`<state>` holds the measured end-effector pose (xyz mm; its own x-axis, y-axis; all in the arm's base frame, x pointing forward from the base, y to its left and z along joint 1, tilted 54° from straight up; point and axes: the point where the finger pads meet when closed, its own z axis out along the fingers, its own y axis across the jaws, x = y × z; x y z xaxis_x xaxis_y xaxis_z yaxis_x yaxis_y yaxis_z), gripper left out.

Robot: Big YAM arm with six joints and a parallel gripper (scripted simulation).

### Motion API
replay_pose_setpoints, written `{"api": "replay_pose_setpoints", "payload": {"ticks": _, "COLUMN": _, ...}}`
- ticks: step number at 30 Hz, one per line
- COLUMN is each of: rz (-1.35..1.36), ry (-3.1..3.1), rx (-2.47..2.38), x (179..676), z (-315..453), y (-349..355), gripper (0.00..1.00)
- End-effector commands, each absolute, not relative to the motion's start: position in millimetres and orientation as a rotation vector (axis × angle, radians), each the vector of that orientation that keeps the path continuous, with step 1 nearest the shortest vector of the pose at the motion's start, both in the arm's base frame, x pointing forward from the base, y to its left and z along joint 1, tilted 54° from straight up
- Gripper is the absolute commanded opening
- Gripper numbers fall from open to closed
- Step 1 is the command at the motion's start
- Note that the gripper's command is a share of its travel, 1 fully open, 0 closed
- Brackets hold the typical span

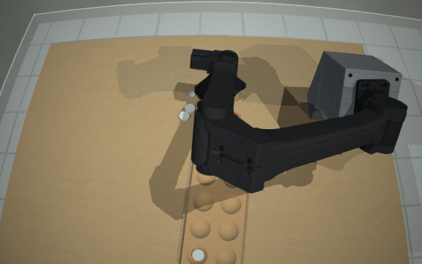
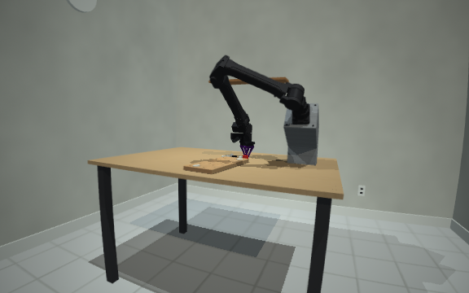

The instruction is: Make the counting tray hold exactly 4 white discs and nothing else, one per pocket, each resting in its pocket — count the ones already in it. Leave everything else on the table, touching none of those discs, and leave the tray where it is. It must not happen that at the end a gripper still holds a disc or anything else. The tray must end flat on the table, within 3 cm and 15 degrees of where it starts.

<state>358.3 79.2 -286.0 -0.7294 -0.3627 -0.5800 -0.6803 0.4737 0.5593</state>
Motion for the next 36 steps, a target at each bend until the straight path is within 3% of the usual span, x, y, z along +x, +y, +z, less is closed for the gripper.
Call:
{"api": "replay_pose_setpoints", "payload": {"ticks": 1, "rz": 1.152, "ry": 2.341, "rx": -0.883, "x": 358, "z": -291, "y": 86, "gripper": 0.0}}
{"api": "replay_pose_setpoints", "payload": {"ticks": 13, "rz": 1.153, "ry": 2.341, "rx": -0.883, "x": 358, "z": -291, "y": 86, "gripper": 0.0}}
{"api": "replay_pose_setpoints", "payload": {"ticks": 30, "rz": 1.09, "ry": 2.326, "rx": -0.872, "x": 369, "z": -221, "y": -16, "gripper": 0.0}}
{"api": "replay_pose_setpoints", "payload": {"ticks": 36, "rz": 1.141, "ry": 2.332, "rx": -0.907, "x": 359, "z": -228, "y": 1, "gripper": 0.0}}
